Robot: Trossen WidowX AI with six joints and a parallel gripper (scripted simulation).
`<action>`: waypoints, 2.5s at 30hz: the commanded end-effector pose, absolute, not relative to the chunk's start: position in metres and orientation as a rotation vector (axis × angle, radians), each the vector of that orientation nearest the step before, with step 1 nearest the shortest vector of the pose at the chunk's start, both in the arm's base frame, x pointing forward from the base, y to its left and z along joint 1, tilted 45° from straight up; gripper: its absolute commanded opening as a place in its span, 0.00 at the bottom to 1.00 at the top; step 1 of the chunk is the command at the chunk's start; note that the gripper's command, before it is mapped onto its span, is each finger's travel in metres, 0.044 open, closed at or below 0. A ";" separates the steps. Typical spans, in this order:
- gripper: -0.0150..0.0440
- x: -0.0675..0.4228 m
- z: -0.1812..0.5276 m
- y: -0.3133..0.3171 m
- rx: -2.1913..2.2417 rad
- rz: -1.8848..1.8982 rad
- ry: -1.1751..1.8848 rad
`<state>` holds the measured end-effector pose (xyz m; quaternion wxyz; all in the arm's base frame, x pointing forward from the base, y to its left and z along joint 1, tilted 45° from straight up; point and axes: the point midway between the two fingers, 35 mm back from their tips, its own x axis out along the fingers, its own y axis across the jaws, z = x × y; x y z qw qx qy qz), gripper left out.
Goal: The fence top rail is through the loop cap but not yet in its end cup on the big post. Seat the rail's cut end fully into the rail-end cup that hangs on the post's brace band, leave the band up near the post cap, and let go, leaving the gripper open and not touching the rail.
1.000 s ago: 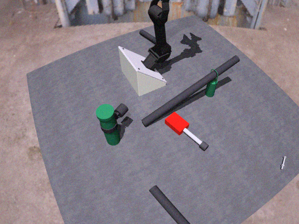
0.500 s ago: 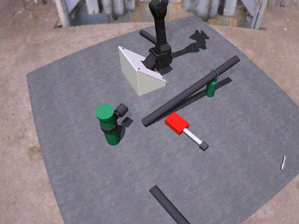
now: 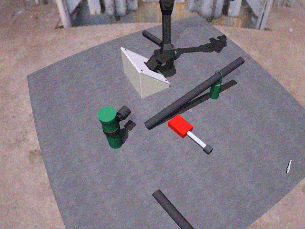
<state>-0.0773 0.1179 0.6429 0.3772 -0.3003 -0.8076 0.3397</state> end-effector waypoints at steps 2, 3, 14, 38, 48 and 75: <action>1.00 -0.019 0.620 0.177 -0.925 0.970 -1.808; 1.00 -0.008 0.616 0.185 -0.952 0.976 -1.764; 1.00 0.142 0.538 0.233 -1.058 1.144 -1.091; 1.00 0.372 0.294 0.036 -0.539 0.851 0.352; 1.00 0.342 0.185 -0.091 0.042 0.567 0.812; 1.00 0.250 0.081 -0.200 0.363 0.505 1.068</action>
